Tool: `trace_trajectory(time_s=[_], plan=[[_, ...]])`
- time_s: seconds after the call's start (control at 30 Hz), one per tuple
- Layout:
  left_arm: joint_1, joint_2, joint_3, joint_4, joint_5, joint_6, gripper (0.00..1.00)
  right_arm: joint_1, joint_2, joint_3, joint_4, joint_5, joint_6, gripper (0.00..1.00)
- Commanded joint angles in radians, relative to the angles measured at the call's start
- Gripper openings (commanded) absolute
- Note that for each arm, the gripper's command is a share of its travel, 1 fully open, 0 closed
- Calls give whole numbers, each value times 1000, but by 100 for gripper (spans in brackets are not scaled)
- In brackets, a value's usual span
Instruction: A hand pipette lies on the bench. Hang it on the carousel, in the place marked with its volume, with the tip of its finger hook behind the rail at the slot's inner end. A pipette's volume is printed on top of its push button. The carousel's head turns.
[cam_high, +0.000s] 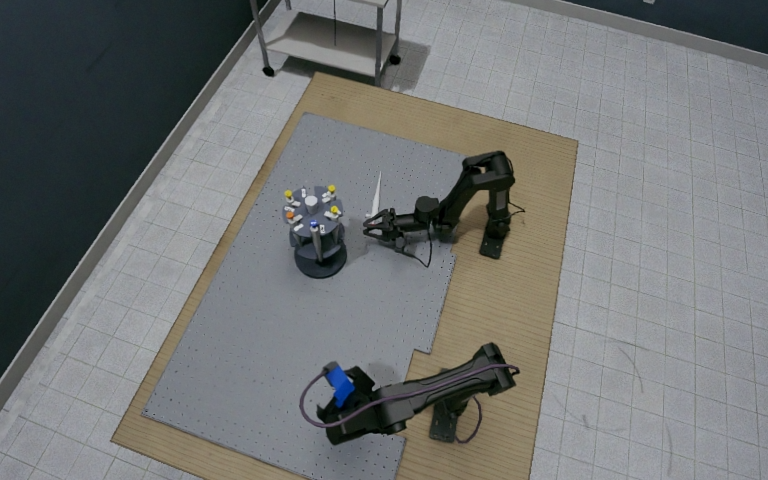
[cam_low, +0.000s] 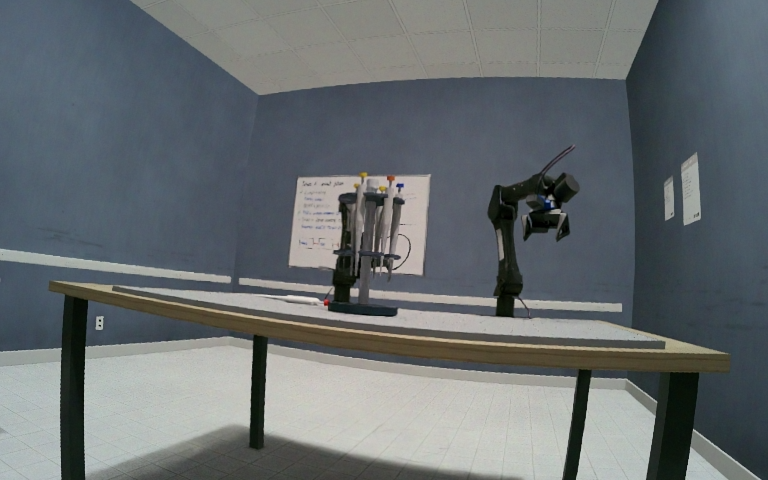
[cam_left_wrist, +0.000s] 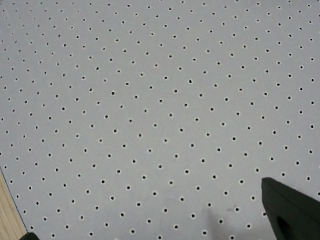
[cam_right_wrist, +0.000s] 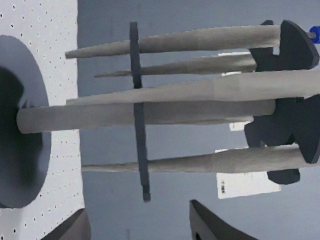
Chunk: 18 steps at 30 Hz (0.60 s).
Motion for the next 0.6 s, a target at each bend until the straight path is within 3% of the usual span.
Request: trace_trajectory(time_s=[0.0,0.57], plan=[[6,-5,14,13,20,9,100,0,-5,10,-4,-2,0,49],[6,-5,14,13,20,9,100,6,-26,31,-21,0,-1,49]])
